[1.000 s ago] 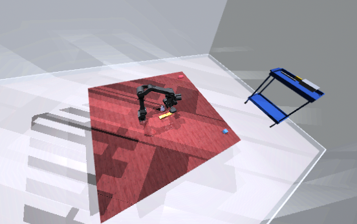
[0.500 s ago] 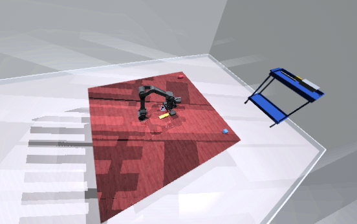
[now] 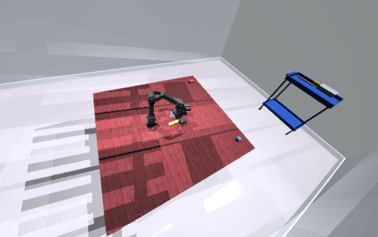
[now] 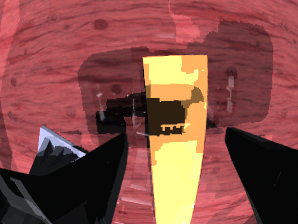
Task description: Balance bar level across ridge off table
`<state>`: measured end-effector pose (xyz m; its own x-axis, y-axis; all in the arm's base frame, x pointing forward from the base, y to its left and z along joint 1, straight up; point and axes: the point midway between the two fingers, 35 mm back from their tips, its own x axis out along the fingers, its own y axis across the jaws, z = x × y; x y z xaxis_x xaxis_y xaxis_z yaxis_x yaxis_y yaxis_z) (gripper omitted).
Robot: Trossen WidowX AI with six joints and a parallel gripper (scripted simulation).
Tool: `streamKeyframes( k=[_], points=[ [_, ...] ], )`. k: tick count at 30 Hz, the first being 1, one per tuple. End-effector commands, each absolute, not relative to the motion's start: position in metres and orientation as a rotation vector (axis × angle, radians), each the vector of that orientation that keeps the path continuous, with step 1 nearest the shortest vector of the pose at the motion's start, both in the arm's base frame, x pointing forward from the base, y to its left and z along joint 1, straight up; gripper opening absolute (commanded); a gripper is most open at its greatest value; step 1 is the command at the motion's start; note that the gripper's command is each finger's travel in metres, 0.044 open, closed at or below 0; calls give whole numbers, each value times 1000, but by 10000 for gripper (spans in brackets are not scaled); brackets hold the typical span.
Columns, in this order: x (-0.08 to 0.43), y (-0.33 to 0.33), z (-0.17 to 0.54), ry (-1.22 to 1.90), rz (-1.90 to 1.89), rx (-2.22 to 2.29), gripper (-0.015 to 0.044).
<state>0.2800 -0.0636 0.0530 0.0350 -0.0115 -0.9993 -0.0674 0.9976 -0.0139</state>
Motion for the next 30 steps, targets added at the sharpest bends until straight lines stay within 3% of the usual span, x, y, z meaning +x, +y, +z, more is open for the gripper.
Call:
streamKeyframes(
  k=[1,15,21,30],
  points=[
    [279,-63,47,1544,45,-56,315],
    [279,-63,47,1544,45,-56,315],
    [279,-63,48,1544,45,-61,157],
    [279,-63,48,1544,45,-61,78]
  ],
)
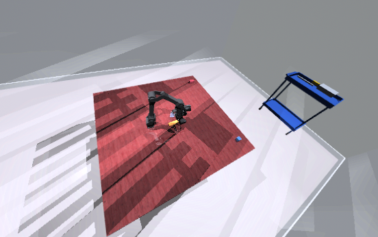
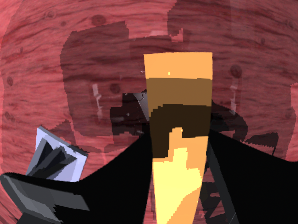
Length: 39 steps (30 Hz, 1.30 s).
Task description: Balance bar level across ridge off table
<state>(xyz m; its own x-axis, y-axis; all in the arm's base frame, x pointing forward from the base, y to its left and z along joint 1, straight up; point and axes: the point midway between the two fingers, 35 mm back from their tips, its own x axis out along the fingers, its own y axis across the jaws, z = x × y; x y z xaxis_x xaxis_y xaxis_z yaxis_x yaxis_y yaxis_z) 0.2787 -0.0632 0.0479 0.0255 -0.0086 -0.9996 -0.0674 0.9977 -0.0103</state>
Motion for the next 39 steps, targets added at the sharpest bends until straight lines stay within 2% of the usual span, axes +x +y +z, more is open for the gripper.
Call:
streamKeyframes(
  k=[1,3,39],
  points=[
    [279,-63,50,1544,45,-61,52],
    [280,-64,54,1544,45,-61,0],
    [278,-63,146,1544,45,-56,0]
  ],
)
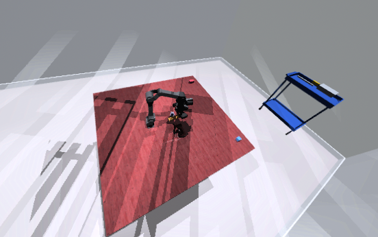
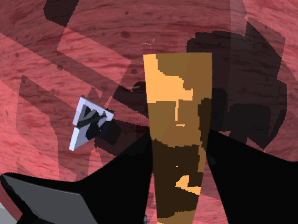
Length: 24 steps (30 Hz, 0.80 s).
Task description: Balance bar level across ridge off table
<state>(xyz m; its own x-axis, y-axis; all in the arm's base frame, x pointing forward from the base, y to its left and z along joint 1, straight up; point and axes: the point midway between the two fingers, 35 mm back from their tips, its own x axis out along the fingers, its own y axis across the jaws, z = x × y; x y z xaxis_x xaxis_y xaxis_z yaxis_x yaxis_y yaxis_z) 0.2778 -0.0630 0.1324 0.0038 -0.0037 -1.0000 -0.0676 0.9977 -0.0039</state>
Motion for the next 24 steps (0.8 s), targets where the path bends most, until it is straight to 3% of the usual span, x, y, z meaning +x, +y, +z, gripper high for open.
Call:
streamKeyframes(
  k=[1,24],
  points=[
    [277,-63,148,1544,45,-56,0],
    [281,5,153,1473,546,-560,0]
  ],
)
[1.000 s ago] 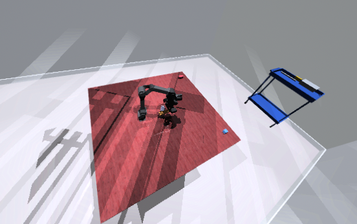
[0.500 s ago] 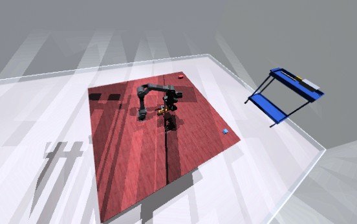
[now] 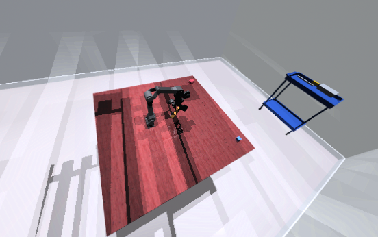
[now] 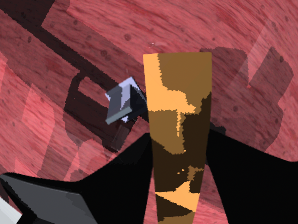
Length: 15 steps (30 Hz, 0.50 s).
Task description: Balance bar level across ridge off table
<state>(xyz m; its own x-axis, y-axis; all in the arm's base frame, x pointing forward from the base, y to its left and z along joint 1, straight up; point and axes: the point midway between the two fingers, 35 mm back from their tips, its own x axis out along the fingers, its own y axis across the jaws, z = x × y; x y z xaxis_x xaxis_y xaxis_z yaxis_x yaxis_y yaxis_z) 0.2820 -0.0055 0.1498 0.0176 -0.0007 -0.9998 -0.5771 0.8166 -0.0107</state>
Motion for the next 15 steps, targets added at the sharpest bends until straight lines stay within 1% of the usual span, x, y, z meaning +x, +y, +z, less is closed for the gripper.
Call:
streamKeyframes(
  k=[1,15],
  points=[
    [281,9,153,1466,571,-586,0],
    [266,58,153,1379,828,-841,0]
  ],
)
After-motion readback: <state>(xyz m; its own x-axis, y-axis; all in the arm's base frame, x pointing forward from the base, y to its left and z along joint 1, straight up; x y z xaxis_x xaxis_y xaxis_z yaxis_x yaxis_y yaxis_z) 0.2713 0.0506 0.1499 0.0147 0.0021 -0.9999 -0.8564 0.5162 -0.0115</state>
